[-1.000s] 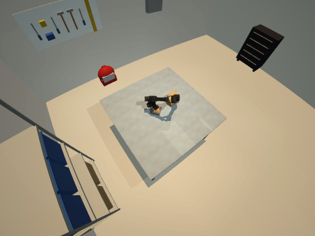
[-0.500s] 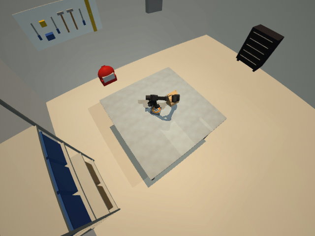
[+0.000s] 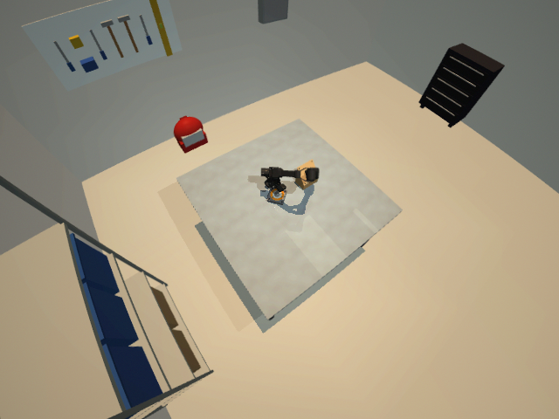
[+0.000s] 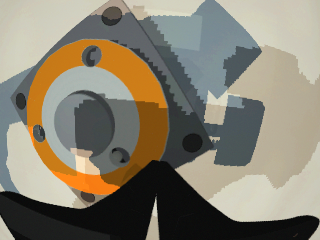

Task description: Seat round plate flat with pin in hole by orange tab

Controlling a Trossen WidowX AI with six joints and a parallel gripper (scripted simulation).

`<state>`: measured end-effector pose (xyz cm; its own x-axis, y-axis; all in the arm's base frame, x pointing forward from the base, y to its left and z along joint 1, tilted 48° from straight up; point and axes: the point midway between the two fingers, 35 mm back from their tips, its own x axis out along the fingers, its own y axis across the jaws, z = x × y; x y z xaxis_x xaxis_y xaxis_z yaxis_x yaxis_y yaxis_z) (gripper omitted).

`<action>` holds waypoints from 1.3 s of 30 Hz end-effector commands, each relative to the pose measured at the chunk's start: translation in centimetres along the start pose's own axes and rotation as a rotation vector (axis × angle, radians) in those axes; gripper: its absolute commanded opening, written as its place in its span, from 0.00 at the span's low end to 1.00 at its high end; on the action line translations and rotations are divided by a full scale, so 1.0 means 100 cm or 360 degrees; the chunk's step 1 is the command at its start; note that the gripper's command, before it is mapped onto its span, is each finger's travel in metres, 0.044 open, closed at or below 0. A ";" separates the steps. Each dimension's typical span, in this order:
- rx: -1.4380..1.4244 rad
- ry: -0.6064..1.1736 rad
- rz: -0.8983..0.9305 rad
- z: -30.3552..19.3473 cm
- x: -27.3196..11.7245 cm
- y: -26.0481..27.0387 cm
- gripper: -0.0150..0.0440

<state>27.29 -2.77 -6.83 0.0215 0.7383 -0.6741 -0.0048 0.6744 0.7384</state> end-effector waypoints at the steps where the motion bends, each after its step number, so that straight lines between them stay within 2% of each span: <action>1: -0.0006 0.0005 -0.0004 -0.004 0.000 0.002 0.25; 11: -0.0005 0.0005 -0.0004 -0.008 -0.001 0.004 0.25; 20: -0.0005 0.0006 -0.0007 -0.013 -0.044 0.004 0.25; 39: 0.0012 0.0007 0.0003 -0.013 -0.038 0.003 0.25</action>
<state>25.88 -5.32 -4.02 0.0155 0.7390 -0.6735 -0.0022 0.6736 0.7391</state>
